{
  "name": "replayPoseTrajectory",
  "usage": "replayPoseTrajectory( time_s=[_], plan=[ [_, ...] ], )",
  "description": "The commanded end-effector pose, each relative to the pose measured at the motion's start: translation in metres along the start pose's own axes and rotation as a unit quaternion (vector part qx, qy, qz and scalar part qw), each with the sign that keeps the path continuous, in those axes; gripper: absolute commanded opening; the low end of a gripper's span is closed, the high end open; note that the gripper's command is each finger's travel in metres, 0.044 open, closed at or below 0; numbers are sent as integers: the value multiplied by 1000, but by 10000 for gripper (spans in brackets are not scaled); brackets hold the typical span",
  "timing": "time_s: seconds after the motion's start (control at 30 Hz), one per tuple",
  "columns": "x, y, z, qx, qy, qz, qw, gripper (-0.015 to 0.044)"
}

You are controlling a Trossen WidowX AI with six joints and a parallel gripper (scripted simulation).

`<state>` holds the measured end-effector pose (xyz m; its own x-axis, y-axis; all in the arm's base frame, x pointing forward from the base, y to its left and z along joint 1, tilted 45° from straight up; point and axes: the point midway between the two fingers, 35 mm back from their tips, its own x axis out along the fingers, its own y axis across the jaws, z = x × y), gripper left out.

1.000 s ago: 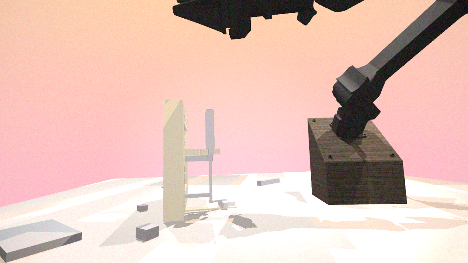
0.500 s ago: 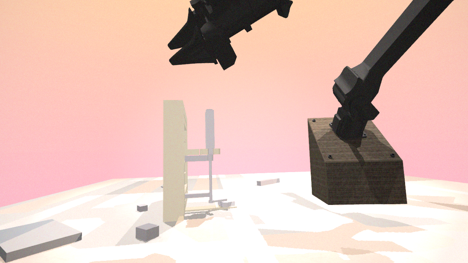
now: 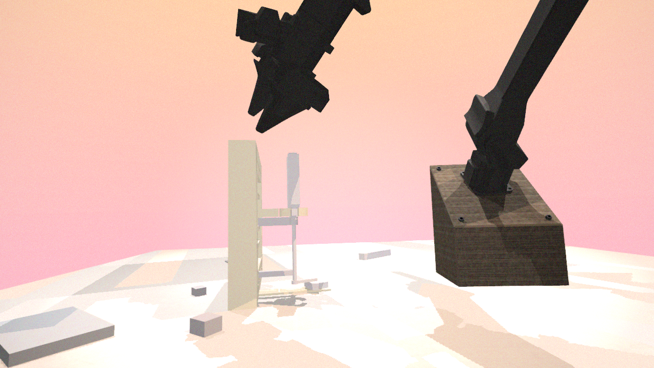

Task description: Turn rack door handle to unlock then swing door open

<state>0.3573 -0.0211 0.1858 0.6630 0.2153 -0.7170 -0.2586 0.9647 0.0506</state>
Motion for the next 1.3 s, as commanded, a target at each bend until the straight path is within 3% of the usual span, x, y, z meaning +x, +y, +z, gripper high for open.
replayPoseTrajectory(
  time_s=[0.0,0.47,0.93,1.27],
  plan=[
    [4,-3,-7,9,38,30,999,294],
    [12,-8,-39,81,163,153,971,294],
    [4,-13,-52,186,233,279,913,294],
    [9,-10,-54,192,235,284,910,294]
  ],
)
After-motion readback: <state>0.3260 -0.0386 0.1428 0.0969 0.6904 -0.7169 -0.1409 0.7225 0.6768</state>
